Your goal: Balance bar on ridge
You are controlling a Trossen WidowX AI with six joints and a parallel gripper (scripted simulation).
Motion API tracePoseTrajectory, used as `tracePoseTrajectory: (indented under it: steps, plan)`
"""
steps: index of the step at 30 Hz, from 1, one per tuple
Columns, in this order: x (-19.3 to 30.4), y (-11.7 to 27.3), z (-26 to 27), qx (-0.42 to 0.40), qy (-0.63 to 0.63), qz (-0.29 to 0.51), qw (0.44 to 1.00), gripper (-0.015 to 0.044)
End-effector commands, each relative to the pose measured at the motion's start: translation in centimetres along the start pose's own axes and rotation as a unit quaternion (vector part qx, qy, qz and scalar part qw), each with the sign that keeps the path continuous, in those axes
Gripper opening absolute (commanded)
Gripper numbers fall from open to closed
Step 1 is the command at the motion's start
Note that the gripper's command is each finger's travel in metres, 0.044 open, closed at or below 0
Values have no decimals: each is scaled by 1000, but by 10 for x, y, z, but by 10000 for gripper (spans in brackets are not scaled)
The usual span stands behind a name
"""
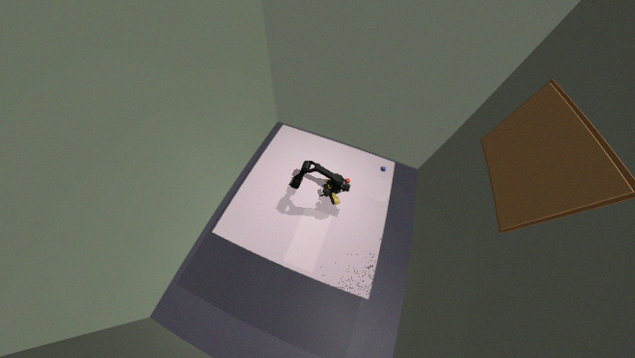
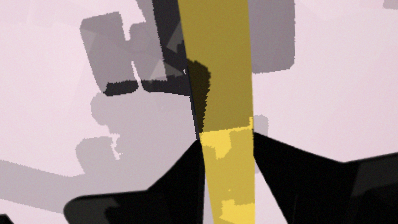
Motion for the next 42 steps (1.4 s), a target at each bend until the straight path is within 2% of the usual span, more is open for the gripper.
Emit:
tracePoseTrajectory:
  steps: [1,2,8,9,42]
  plan:
    - [0,0,0,0,0,0,1000,0]
    - [0,0,0,0,0,0,1000,0]
    - [0,0,0,0,0,0,1000,157]
    - [0,0,0,0,0,0,1000,167]
    - [0,0,0,0,0,0,1000,171]
Point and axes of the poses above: the point midway between the two fingers, 35 mm back from their tips, its own y axis back along the fingers, its own z axis across the jaws, x = y × z, the point moved 2 cm from there along y, back along the fingers, and after that the axes turned 10 degrees about -y, right-handed, at the moved point
